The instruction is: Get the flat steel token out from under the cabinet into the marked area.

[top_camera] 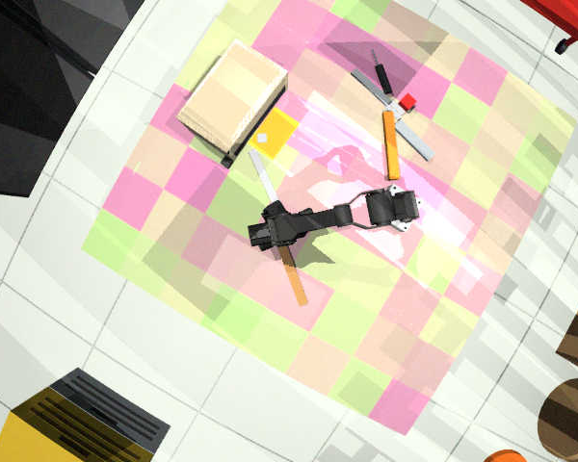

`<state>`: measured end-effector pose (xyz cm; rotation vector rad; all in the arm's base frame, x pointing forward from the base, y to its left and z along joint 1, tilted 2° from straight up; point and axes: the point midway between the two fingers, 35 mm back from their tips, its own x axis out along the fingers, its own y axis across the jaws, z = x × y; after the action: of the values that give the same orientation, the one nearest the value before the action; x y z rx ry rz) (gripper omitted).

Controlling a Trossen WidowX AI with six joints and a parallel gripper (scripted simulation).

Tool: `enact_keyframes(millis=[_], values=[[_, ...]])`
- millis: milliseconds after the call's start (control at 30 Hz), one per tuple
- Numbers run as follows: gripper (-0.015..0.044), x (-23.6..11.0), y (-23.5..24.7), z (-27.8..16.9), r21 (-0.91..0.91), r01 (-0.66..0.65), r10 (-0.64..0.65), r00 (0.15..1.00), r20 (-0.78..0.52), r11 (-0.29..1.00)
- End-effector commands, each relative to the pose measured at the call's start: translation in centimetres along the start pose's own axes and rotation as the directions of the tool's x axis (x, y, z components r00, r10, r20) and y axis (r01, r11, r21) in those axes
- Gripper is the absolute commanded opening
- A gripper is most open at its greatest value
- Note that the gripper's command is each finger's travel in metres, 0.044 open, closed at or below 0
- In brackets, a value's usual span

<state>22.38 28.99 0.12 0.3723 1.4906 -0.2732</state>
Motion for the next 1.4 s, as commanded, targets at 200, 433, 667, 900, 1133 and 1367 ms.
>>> enact_keyframes(millis=[200,433,667,900,1133,1367], values=[[0.017,0.11,-0.14,-0.02,0.0,0.007,-0.007,1.0,-0.002,1.0],[0.0123,0.11,-0.14,-0.02,0.0,0.007,-0.007,1.0,-0.002,1.0],[0.0,0.11,-0.14,-0.02,0.0,0.007,-0.007,1.0,-0.002,1.0],[0.0,0.11,-0.14,-0.02,0.0,0.007,-0.007,1.0,-0.002,1.0],[0.0,0.11,-0.14,-0.02,0.0,0.007,-0.007,1.0,-0.002,1.0],[0.0,0.11,-0.14,-0.02,0.0,0.007,-0.007,1.0,-0.002,1.0]])
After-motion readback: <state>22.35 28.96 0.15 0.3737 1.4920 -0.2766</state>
